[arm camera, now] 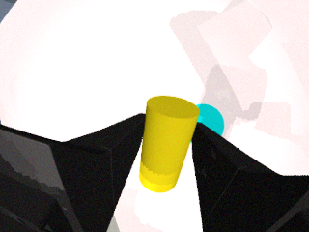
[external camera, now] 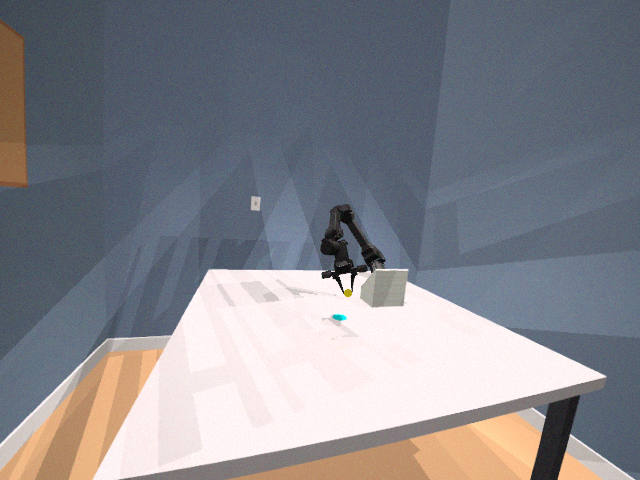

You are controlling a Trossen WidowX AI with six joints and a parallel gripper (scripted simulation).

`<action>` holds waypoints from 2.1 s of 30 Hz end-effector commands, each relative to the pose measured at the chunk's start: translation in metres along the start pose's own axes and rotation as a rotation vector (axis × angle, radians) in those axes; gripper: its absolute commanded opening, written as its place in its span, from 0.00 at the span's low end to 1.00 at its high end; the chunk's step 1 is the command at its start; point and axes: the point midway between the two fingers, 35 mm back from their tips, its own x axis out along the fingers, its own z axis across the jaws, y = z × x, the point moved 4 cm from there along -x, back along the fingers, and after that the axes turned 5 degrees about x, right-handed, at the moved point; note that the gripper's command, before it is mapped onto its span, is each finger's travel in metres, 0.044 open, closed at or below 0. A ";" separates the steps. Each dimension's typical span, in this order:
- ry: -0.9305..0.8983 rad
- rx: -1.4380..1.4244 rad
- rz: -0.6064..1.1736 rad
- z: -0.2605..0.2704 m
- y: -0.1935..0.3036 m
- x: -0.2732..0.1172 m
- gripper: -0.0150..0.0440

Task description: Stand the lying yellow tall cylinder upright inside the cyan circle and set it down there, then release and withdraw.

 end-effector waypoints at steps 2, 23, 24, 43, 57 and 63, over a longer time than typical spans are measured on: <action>-0.024 -0.002 -0.032 0.000 0.002 0.002 0.43; -0.099 -0.009 -0.167 -0.003 0.007 0.010 0.43; -0.102 -0.009 -0.174 -0.003 0.008 0.010 0.43; -0.148 -0.021 -0.306 -0.005 0.013 0.014 0.43; -0.168 -0.032 -0.407 -0.007 0.017 0.016 0.43; -0.173 -0.038 -0.451 -0.008 0.018 0.016 0.43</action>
